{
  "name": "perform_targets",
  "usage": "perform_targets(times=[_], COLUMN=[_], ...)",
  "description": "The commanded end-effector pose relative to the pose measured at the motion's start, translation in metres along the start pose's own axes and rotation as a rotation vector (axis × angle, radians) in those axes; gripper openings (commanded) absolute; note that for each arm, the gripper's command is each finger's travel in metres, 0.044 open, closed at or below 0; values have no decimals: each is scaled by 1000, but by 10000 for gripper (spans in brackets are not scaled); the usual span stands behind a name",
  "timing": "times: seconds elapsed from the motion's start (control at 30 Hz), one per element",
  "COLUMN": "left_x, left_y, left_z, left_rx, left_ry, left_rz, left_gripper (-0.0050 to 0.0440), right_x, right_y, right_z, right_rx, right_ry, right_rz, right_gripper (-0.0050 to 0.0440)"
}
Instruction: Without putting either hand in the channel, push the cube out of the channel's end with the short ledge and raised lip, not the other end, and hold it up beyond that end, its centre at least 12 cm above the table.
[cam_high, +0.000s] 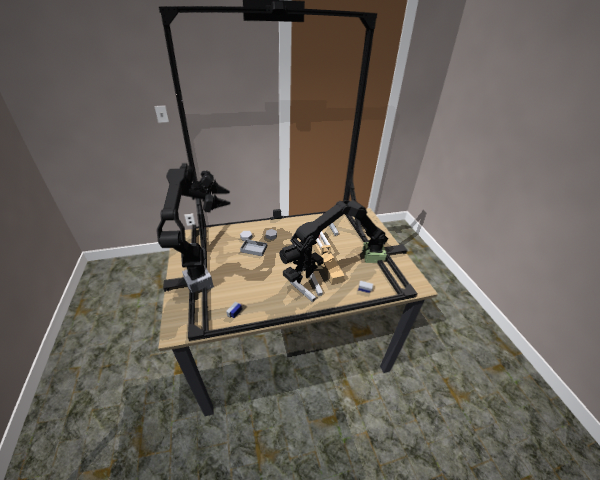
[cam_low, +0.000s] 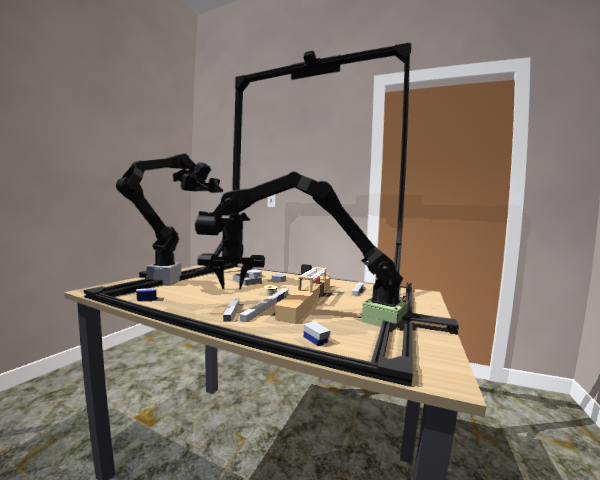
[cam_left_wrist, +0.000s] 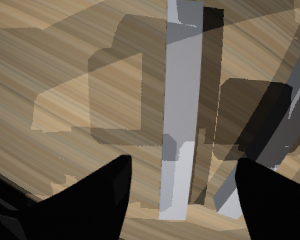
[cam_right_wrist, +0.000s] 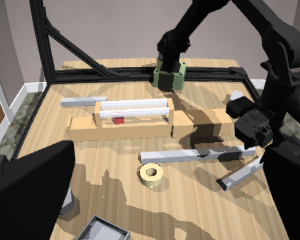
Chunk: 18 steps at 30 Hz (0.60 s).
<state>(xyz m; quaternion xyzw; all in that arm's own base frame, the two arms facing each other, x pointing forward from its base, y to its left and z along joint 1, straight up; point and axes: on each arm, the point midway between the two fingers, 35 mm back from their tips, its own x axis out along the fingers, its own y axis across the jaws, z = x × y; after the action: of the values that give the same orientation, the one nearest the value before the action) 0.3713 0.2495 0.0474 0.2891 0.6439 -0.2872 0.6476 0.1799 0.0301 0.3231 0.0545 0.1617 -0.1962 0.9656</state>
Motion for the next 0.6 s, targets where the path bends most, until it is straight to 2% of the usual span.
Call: perform_targets(times=[0.0,0.23,0.57], left_x=[3,4,17], left_y=[-1,-1,0], left_z=[-1,-1,-1], left_rx=[-2,-2,-2], left_ry=[4,4,4], left_rz=[-5,-5,-5], left_gripper=[200,200,200], right_x=[-1,-1,-1], right_y=[-1,-1,-1], right_z=[1,1,1], right_rx=[5,5,5], right_ry=[-5,-5,-5], right_rz=[0,0,0], right_gripper=[400,400,400])
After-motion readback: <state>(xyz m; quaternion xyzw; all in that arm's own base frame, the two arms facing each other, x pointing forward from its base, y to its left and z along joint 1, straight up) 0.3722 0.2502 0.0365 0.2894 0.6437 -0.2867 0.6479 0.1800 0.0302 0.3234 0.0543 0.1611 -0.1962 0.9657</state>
